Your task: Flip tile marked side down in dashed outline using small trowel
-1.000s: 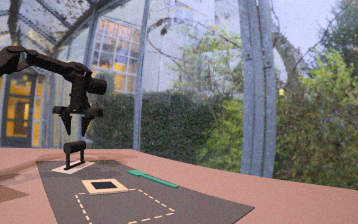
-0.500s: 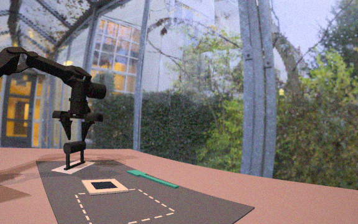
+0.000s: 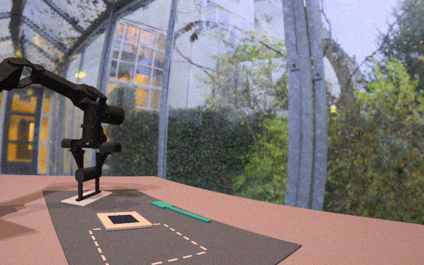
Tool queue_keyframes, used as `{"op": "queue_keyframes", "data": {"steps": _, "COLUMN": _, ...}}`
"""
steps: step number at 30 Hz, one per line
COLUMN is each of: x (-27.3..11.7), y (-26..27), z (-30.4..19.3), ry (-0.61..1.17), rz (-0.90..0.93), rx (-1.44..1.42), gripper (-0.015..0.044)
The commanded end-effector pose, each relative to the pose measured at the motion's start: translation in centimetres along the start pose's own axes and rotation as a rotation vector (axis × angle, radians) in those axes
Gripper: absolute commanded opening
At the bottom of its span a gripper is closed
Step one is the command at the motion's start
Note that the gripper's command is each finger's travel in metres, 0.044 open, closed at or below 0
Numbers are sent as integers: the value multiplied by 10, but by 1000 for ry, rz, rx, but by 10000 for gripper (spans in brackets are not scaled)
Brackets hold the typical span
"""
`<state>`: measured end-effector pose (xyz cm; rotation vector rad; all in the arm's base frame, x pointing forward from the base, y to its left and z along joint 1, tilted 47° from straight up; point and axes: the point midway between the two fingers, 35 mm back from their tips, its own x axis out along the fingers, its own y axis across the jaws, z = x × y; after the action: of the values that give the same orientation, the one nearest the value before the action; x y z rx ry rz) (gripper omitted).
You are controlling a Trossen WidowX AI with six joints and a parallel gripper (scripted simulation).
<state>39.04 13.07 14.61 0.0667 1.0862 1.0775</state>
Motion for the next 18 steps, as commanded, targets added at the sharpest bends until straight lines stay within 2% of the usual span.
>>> {"op": "queue_keyframes", "data": {"steps": 1, "x": 5, "y": 0, "z": -2, "ry": 6, "rz": 1, "rx": 8, "gripper": 244}}
{"op": "queue_keyframes", "data": {"steps": 5, "x": 5, "y": 0, "z": -2, "ry": 6, "rz": 1, "rx": 8, "gripper": 139}}
{"op": "queue_keyframes", "data": {"steps": 18, "x": 5, "y": 0, "z": -2, "ry": 6, "rz": 1, "rx": 8, "gripper": 130}}
